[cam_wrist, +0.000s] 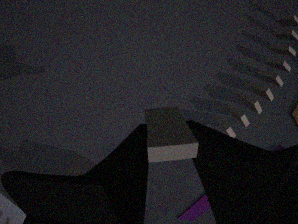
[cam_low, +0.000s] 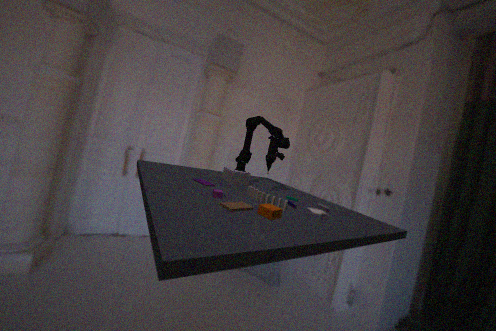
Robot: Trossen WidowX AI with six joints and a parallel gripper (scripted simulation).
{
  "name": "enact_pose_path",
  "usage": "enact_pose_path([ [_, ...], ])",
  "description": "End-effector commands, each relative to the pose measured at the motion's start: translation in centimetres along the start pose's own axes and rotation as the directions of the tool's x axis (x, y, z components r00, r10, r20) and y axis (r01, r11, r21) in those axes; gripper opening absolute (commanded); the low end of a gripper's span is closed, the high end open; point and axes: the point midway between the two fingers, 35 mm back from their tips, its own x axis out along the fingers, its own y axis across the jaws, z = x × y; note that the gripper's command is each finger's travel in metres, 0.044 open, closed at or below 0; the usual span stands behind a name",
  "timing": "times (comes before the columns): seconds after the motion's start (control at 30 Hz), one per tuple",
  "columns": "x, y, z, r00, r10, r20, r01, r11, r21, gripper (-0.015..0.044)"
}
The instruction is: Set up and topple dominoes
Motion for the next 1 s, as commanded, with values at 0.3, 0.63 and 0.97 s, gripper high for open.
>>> enact_pose_path([
  [0.3,-0.7,-10.0,-10.2,1.000,-0.008,-0.014,0.016,0.654,0.756,0.0107],
  [0.63,1.6,-10.5,-10.1,1.000,-0.008,-0.014,0.016,0.654,0.756,0.0107],
  [0.97,8.0,-10.8,-10.1,1.000,-0.008,-0.014,0.016,0.654,0.756,0.0107],
])
